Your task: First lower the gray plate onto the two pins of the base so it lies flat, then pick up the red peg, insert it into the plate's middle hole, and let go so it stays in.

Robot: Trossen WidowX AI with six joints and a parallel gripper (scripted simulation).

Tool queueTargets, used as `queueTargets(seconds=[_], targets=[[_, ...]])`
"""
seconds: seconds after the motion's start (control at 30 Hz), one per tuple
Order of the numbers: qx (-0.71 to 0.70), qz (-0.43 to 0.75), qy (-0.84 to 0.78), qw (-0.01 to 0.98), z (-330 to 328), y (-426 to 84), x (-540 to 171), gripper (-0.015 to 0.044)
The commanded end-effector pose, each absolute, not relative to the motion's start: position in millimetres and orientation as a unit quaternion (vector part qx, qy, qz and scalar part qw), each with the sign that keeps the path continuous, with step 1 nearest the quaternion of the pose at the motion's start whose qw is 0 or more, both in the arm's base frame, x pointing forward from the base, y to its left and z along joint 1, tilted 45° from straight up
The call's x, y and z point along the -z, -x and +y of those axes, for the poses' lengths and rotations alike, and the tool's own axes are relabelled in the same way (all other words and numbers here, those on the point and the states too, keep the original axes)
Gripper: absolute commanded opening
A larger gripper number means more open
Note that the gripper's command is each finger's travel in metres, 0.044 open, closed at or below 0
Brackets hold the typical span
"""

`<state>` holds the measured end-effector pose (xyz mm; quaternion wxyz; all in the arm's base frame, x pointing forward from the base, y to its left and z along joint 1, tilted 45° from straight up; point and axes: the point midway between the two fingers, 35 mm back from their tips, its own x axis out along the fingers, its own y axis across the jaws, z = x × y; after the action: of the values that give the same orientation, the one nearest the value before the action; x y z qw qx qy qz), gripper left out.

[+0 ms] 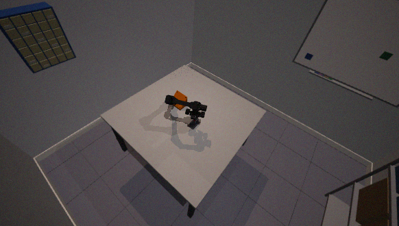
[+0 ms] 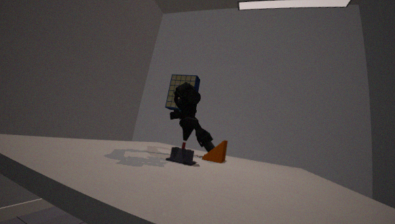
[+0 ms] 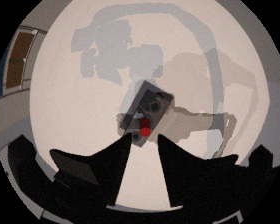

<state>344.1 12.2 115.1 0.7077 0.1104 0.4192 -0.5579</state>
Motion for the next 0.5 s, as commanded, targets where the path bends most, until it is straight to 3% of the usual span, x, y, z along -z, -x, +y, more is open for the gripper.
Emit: queueTargets(seconds=[0.0, 0.47], targets=[[0.558, 0.419, -0.109, 0.707, 12.6, -344.1, -115.6, 0.015], [0.559, 0.421, -0.105, 0.707, 21.1, -341.8, -121.3, 0.015]])
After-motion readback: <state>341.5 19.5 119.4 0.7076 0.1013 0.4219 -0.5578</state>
